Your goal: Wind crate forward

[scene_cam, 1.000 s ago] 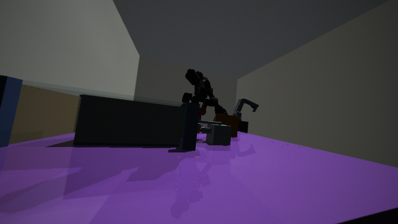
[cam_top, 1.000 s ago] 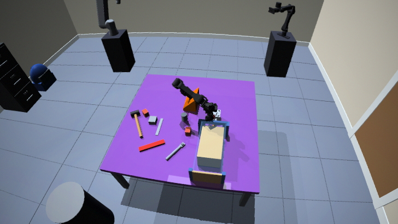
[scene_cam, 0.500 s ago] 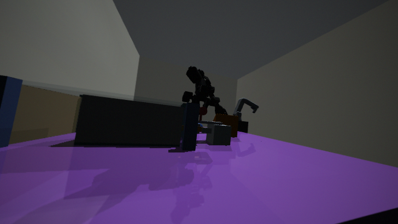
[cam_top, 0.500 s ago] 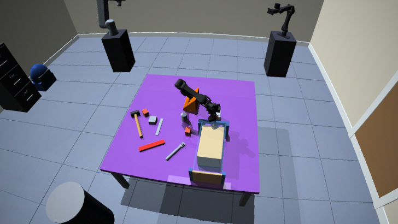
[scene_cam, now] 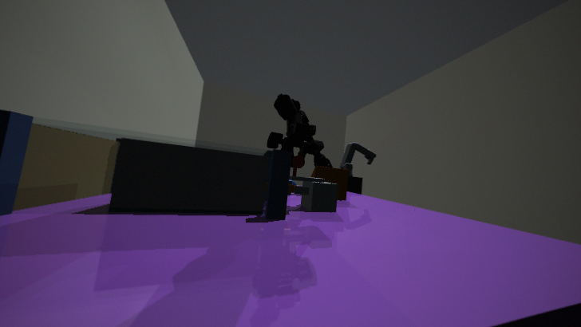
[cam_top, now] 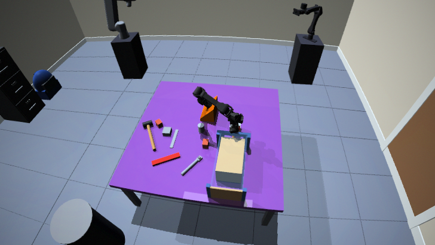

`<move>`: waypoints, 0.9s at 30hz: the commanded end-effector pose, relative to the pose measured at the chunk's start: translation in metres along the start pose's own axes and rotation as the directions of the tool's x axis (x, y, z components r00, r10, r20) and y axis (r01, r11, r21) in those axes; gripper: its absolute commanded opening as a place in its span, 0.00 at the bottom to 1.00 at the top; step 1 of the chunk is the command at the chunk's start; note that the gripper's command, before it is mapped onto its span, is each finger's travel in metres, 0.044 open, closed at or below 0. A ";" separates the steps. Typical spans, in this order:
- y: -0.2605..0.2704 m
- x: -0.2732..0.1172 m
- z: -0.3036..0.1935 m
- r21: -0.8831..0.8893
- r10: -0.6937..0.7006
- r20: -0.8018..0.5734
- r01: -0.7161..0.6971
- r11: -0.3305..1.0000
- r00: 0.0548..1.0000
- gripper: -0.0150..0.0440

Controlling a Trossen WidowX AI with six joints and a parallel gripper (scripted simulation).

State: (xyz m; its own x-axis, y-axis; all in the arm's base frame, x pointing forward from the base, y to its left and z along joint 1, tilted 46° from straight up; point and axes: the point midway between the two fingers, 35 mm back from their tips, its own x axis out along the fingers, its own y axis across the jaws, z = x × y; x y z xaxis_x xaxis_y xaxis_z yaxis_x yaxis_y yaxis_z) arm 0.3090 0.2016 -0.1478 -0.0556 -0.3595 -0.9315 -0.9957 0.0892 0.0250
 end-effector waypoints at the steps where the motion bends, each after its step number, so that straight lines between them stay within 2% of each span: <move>1: 0.008 0.009 0.024 -0.013 0.004 0.034 -0.003 1.000 0.999 0.25; 27: 0.021 0.017 0.044 -0.013 0.004 0.037 -0.004 1.000 0.999 0.25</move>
State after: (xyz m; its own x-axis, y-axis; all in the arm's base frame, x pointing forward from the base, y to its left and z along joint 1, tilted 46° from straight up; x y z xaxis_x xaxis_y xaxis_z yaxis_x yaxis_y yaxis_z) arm 0.3023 0.2239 -0.1667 -0.0388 -0.3508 -0.9356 -0.9961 0.0881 0.0083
